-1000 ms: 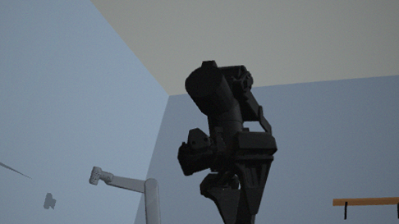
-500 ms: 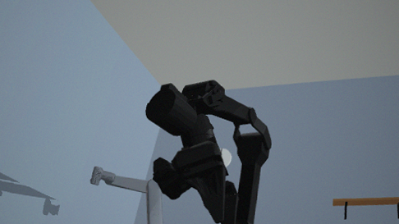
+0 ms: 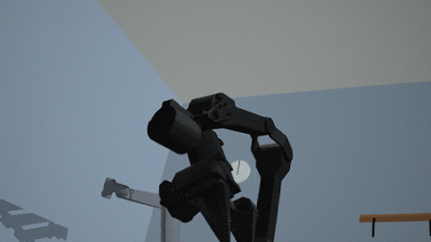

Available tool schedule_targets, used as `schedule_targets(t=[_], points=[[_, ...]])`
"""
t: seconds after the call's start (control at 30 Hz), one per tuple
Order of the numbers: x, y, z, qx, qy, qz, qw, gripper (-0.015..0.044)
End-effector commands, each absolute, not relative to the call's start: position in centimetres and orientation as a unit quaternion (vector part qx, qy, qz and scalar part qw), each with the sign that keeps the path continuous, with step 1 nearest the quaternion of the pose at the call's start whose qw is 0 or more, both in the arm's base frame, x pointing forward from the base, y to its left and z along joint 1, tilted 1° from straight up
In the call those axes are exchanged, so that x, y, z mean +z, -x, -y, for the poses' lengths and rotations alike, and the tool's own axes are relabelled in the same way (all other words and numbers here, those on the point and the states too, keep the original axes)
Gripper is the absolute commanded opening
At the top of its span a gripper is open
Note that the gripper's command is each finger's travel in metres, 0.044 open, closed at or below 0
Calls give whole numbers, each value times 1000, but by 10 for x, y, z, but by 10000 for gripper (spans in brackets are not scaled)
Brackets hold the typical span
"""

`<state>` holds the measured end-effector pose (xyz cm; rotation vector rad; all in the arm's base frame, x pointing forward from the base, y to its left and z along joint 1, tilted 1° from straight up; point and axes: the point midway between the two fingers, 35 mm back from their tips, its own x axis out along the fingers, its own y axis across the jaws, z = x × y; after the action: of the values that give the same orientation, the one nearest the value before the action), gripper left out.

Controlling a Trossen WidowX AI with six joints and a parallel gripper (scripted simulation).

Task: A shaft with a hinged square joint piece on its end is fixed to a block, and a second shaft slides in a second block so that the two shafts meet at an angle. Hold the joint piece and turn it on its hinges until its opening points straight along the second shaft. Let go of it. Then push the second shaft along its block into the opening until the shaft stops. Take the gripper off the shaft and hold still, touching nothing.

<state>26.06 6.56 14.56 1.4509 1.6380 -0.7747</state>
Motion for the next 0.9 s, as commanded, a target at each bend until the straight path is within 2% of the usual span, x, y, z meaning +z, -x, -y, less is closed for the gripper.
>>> schedule_targets(t=[0.0,0.47,0.87], points=[[145,-265,-57,-287,-558,-651,427,440],[143,-288,2,-180,-419,-666,591,440],[143,-299,58,-95,-256,-674,686,440]])
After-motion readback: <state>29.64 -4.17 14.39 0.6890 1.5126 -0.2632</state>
